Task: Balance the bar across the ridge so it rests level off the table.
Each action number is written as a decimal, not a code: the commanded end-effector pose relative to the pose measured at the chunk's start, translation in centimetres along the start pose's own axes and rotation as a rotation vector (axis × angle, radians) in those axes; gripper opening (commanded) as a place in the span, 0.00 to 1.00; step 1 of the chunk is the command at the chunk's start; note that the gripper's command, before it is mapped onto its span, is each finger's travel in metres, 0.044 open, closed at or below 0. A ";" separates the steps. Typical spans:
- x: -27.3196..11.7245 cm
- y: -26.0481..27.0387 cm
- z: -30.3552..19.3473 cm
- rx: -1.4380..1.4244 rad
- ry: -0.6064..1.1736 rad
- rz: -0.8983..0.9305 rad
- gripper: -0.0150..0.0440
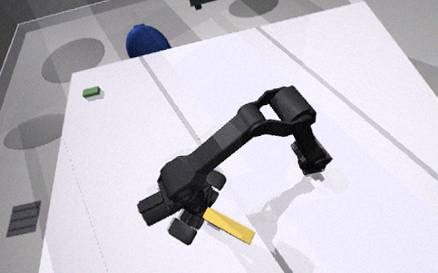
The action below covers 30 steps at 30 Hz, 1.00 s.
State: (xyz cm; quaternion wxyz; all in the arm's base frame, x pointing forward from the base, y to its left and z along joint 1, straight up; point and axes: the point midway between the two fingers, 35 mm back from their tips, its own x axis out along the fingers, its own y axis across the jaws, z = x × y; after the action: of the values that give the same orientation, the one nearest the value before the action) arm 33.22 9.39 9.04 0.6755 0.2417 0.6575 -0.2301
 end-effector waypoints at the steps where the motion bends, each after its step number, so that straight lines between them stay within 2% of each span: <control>1: 0.0 0.0 0.0 0.000 0.000 0.000 0.25; 5: 0.0 0.0 0.0 0.000 0.000 0.000 0.25; 11: 0.0 0.0 0.0 0.000 0.000 0.000 0.52; 12: 0.0 0.0 0.0 0.000 0.000 0.000 0.54; 30: 0.0 0.0 0.0 0.000 0.000 0.000 0.54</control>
State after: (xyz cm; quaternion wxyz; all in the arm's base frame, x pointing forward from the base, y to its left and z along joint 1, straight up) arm 33.22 9.40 9.04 0.6756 0.2417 0.6575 -0.2300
